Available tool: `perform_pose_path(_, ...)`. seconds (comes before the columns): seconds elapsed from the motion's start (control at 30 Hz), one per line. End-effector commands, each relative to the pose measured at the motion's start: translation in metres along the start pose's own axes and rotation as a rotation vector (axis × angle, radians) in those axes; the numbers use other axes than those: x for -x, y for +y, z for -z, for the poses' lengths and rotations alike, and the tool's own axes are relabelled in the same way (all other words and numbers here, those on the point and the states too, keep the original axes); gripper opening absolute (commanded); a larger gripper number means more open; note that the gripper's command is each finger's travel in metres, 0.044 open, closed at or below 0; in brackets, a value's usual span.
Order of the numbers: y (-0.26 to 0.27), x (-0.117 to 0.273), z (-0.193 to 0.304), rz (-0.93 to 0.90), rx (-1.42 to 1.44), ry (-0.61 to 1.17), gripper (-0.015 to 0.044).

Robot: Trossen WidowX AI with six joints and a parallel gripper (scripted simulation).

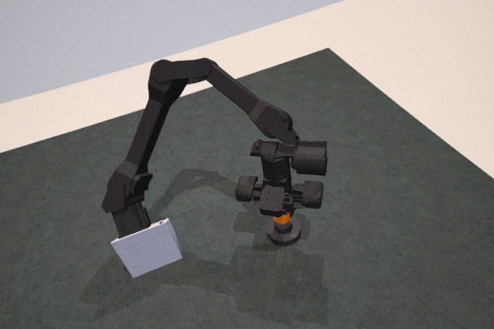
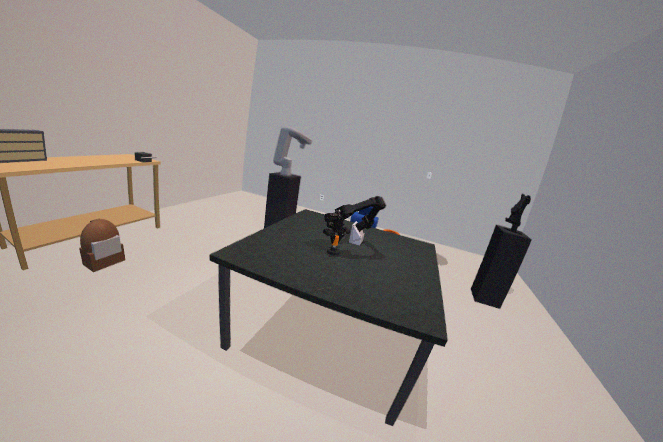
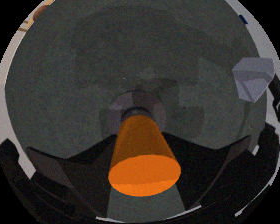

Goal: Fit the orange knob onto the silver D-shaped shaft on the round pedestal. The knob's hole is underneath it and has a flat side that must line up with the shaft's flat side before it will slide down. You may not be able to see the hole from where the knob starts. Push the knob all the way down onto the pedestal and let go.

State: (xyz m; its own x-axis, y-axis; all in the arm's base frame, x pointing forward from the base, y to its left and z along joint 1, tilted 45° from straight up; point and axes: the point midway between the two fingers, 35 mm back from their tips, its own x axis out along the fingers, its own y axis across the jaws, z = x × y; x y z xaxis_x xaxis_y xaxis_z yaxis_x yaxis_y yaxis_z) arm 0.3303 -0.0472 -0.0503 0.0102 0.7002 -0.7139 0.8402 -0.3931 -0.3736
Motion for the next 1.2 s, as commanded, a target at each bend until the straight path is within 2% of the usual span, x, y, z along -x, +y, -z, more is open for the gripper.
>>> perform_pose_path(0.0,0.0002,-0.0002,0.0004,-0.002,-0.004,0.001,0.0)
perform_pose_path(0.4,0.0001,0.0041,0.0015,-0.002,-0.013,0.001,0.0)
perform_pose_path(0.63,0.0005,0.0027,0.0001,-0.001,-0.214,0.001,0.0)
perform_pose_path(1.17,-0.0001,-0.0006,0.001,-0.001,-0.214,0.001,0.0)
